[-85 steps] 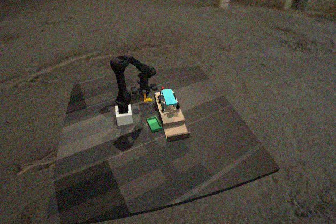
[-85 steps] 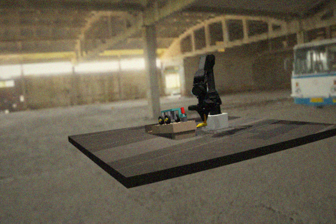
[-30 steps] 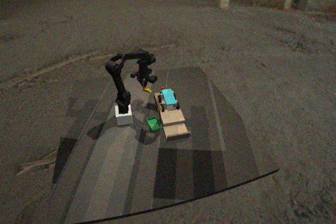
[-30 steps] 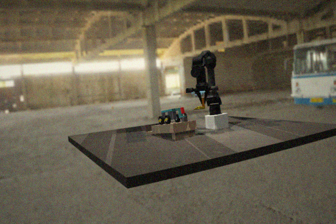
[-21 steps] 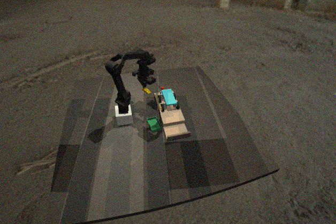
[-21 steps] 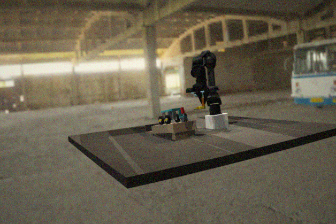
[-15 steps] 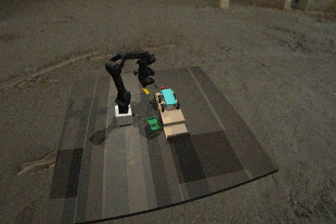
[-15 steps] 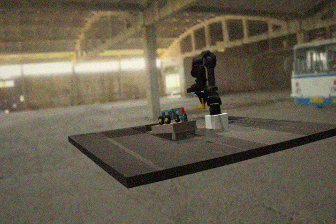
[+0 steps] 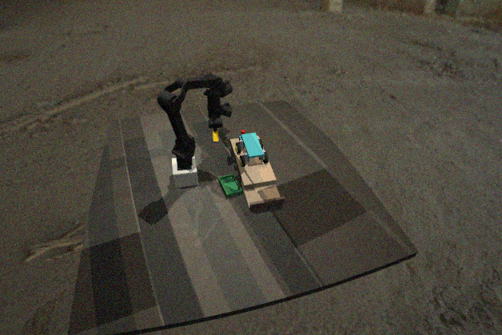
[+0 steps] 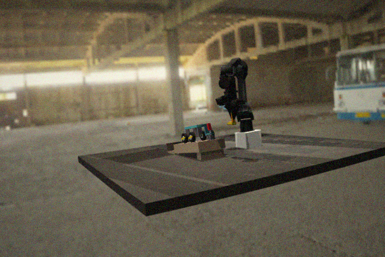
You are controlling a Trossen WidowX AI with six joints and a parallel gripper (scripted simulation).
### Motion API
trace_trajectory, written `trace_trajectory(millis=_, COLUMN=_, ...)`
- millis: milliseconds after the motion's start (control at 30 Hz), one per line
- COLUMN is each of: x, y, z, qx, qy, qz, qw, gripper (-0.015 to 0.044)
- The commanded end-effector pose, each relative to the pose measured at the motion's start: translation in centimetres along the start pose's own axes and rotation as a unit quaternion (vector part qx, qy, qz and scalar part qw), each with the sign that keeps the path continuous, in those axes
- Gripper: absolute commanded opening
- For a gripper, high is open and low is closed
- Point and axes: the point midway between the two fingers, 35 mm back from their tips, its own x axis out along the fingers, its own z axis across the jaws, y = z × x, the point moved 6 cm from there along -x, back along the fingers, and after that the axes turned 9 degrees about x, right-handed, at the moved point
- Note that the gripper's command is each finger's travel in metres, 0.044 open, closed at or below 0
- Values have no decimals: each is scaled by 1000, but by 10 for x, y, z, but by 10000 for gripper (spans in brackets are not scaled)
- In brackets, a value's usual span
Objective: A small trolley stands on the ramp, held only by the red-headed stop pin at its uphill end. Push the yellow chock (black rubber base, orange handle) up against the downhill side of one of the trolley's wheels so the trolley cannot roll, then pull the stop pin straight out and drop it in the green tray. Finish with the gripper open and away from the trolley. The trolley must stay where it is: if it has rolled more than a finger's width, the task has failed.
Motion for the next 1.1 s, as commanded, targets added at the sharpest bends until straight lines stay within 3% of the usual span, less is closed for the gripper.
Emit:
trace_trajectory(millis=0, x=0, y=0, z=0, qx=60, qy=1, qz=-1, qw=998, gripper=0)
trace_trajectory(millis=533, x=0, y=0, z=0, qx=332, qy=2, qz=-1, qw=943, gripper=0)
trace_trajectory(millis=1067, x=0, y=0, z=0, qx=579, qy=4, qz=-2, qw=816, gripper=0)
